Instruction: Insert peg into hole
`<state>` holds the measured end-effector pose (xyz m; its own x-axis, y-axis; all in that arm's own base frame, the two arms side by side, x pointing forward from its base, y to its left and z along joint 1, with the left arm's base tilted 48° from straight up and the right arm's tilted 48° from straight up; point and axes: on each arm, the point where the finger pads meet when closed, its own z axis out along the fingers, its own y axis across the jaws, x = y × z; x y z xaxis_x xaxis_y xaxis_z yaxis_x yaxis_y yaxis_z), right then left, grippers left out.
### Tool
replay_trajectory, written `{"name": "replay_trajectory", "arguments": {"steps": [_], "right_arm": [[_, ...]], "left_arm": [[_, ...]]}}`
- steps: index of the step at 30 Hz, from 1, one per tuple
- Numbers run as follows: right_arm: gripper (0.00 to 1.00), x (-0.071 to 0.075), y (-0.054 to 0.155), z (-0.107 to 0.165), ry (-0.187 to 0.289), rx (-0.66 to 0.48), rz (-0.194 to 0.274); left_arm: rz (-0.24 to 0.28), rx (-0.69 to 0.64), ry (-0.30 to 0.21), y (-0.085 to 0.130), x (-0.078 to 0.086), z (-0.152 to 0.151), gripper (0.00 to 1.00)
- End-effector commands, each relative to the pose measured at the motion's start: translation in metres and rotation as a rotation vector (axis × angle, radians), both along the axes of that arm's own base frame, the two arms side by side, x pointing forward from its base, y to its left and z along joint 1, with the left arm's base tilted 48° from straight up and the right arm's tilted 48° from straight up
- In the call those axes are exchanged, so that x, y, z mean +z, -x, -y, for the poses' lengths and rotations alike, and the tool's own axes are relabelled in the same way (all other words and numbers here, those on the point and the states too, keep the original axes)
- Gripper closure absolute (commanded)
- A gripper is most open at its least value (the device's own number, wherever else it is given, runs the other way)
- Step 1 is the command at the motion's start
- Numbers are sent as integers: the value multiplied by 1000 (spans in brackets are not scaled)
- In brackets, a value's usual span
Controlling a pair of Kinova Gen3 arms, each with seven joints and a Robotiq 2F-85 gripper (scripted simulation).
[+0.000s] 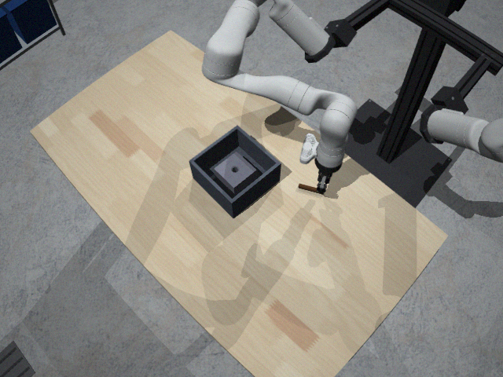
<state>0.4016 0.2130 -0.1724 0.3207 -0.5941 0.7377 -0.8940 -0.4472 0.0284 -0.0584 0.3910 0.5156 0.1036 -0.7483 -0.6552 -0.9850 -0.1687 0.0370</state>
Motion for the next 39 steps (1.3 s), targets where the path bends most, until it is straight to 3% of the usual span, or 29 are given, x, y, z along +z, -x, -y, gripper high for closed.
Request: {"name": "replay_trajectory", "arguments": {"steps": [1,31,39], "right_arm": [[526,1,0,-1,-2,1,1],[526,1,0,-1,7,2,5],[526,1,0,-1,90,4,47]], "left_arm": [[1,0,-1,0,0,0,2],[1,0,-1,0,0,0,2],[1,0,-1,0,0,0,2]]}}
